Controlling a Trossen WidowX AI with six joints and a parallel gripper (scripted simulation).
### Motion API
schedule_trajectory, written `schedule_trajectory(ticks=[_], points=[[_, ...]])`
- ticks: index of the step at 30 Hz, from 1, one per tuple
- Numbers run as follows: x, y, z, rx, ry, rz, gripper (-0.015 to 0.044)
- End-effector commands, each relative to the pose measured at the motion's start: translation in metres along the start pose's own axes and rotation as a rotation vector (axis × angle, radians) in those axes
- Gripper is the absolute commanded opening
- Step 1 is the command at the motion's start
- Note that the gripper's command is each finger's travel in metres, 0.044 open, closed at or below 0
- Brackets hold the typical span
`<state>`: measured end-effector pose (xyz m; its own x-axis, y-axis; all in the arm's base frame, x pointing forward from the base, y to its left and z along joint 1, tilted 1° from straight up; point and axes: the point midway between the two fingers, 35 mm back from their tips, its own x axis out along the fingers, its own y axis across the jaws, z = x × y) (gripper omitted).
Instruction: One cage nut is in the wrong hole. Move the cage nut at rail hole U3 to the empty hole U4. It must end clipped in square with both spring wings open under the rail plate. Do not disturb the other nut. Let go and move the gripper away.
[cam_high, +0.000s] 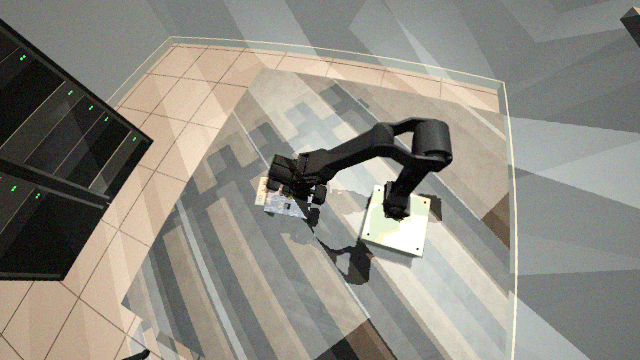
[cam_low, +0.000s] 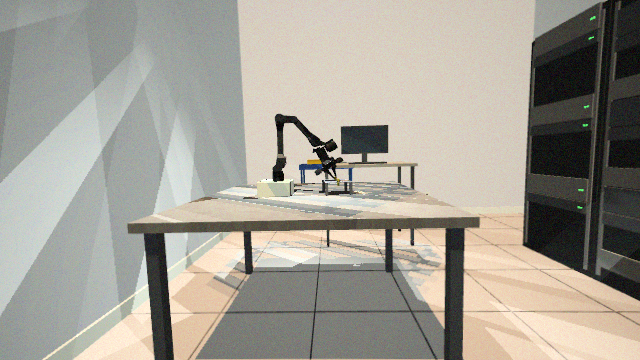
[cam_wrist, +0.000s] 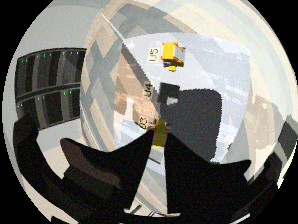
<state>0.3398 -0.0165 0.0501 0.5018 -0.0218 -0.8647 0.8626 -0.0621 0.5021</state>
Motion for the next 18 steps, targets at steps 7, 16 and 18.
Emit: schedule_trajectory(ticks=[7,16,18], points=[[-0.0001,0.0012,0.0002,0.001,-0.001,-0.006,0.0038],[0.0002,0.0026,0.0001,0.001,-0.001,-0.022,0.0038],[0.0002,0.0029,0.0001,0.001,-0.001,-0.026,0.0038]])
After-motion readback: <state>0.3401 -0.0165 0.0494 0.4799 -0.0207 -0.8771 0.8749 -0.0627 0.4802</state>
